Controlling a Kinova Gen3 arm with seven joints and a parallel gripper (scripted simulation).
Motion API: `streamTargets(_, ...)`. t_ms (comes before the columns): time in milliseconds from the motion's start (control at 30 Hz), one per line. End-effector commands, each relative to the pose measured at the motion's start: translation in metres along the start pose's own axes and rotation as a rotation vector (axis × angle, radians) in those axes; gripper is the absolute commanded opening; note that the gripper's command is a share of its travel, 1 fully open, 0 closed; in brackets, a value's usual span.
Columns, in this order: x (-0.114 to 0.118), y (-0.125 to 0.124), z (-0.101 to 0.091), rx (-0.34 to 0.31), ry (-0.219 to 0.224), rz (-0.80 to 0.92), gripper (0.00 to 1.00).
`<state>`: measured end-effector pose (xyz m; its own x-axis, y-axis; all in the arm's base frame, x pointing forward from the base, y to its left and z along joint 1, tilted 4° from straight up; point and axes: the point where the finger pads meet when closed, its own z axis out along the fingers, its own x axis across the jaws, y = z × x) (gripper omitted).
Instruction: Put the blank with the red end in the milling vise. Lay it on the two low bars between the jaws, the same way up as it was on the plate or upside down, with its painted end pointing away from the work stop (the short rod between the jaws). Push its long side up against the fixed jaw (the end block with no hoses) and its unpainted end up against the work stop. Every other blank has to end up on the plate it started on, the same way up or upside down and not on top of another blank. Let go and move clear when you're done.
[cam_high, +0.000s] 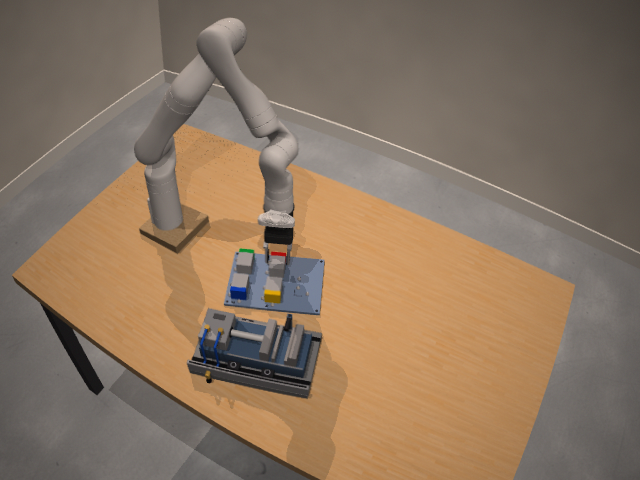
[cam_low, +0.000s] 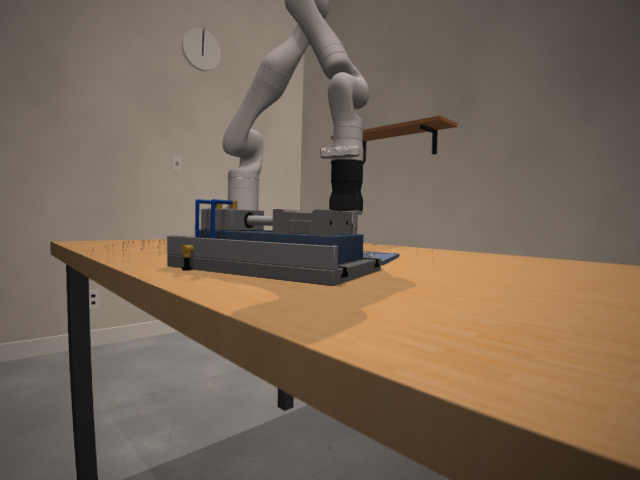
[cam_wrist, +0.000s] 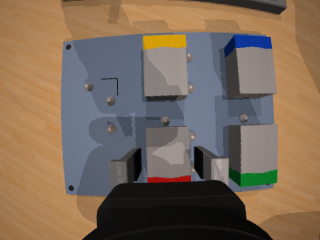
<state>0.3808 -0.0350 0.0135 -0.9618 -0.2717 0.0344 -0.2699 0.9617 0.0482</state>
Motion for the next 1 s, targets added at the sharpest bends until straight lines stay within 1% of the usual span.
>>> streamTargets(0,-0.0001,-0.0001,0.0007,0.0,0.0,0.0,1.0)
streamTargets(967,-0.0002,-0.0001,0.0099,0.0,-0.001,0.0,1.0)
